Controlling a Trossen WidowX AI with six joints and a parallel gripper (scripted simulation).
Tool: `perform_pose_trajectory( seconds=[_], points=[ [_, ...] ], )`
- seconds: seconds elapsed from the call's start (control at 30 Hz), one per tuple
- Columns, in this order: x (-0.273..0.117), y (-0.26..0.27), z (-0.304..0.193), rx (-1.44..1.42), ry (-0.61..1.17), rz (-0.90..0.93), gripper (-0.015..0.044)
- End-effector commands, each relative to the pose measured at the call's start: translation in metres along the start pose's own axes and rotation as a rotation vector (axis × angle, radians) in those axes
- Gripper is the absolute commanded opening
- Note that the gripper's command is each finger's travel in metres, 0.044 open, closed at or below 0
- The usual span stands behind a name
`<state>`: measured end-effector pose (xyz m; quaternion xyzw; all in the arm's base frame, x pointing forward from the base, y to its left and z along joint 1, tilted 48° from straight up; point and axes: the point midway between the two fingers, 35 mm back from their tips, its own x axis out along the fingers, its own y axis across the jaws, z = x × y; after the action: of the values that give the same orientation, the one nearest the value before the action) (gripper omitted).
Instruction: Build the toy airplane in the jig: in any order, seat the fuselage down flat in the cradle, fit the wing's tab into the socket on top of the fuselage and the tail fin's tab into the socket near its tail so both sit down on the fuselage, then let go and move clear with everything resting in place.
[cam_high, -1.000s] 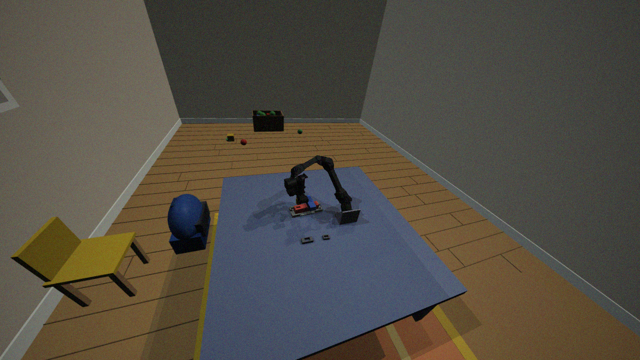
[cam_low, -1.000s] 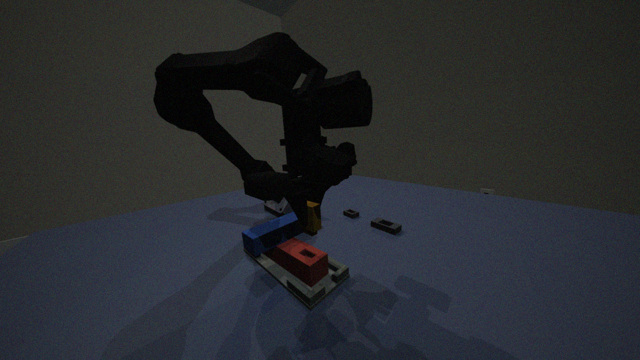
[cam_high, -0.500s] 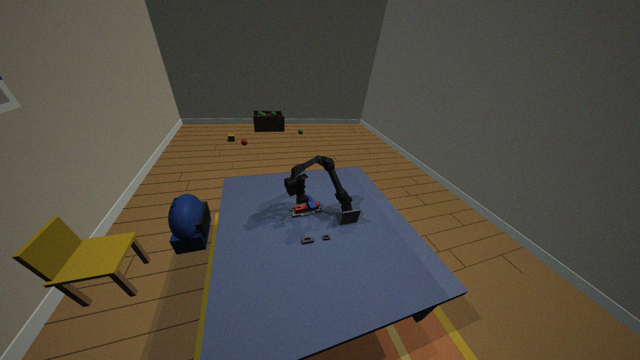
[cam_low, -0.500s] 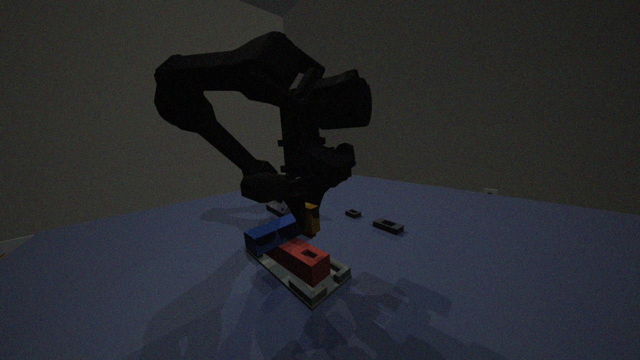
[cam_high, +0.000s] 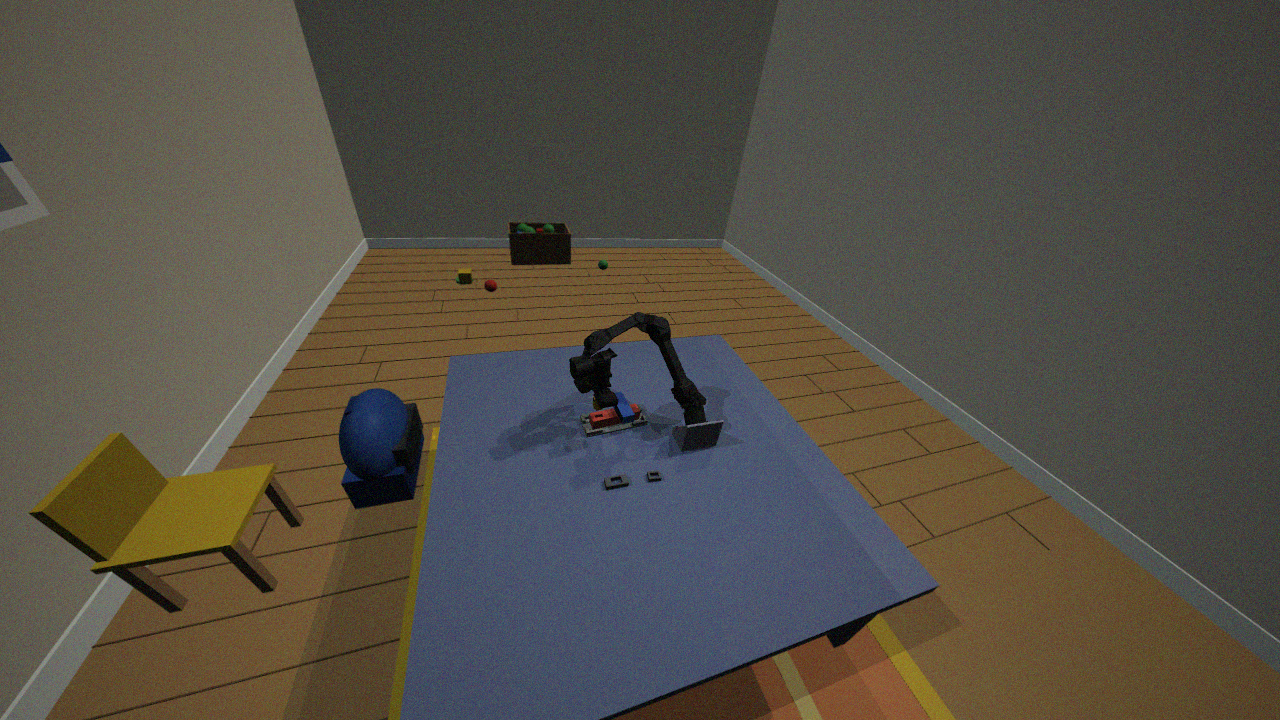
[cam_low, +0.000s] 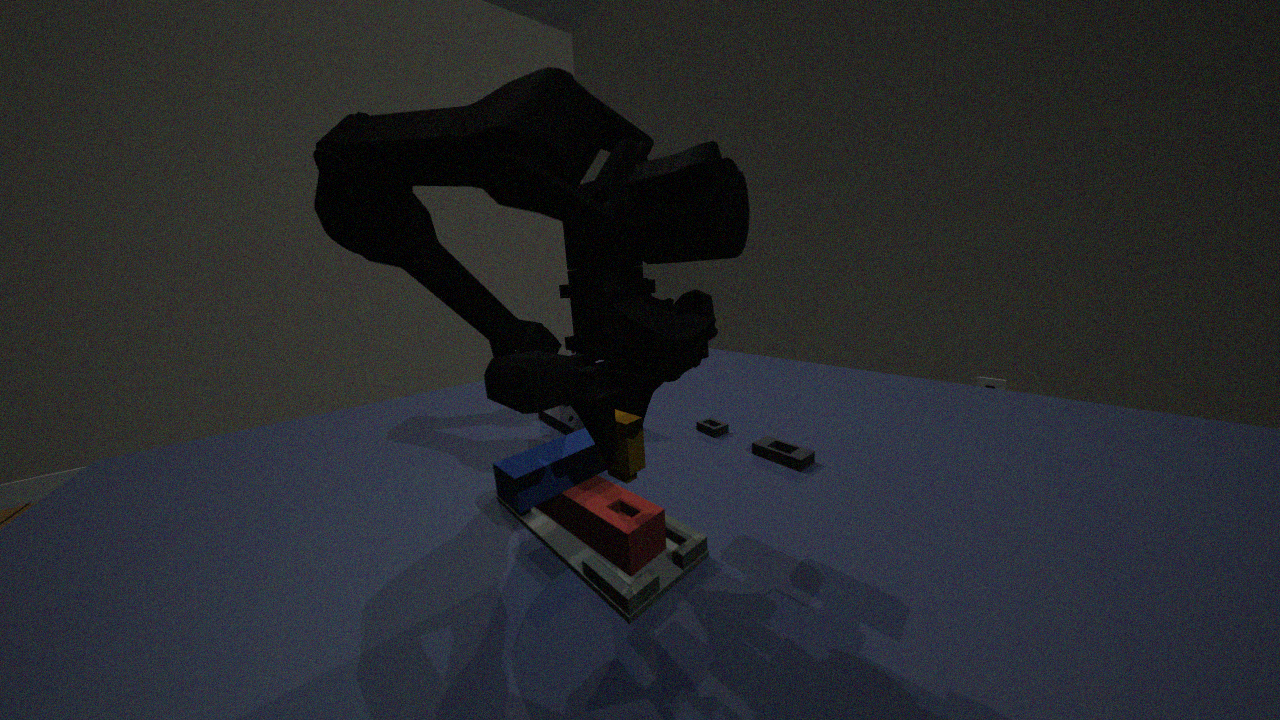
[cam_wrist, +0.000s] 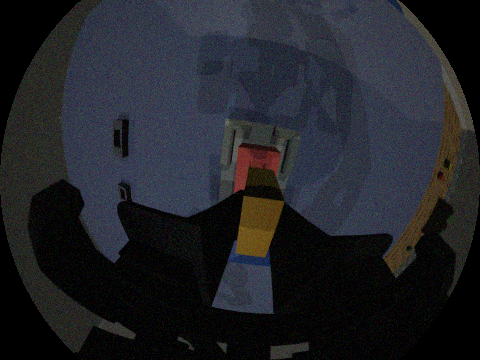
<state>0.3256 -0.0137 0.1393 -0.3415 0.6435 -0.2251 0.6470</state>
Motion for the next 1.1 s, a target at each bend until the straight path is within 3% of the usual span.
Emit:
perform_pose_trajectory(
  seconds=[0.0,0.73,0.93,1.07],
  points=[
    [0.006,0.0,-0.001,-0.006,0.003,-0.004,0.0065],
    [0.036,-0.001,-0.002,-0.006,0.003,-0.006,0.0065],
    [0.034,-0.001,-0.001,0.0,0.003,-0.002,0.0005],
    [0.034,-0.001,-0.001,0.0,0.003,-0.002,0.0]
  ],
)
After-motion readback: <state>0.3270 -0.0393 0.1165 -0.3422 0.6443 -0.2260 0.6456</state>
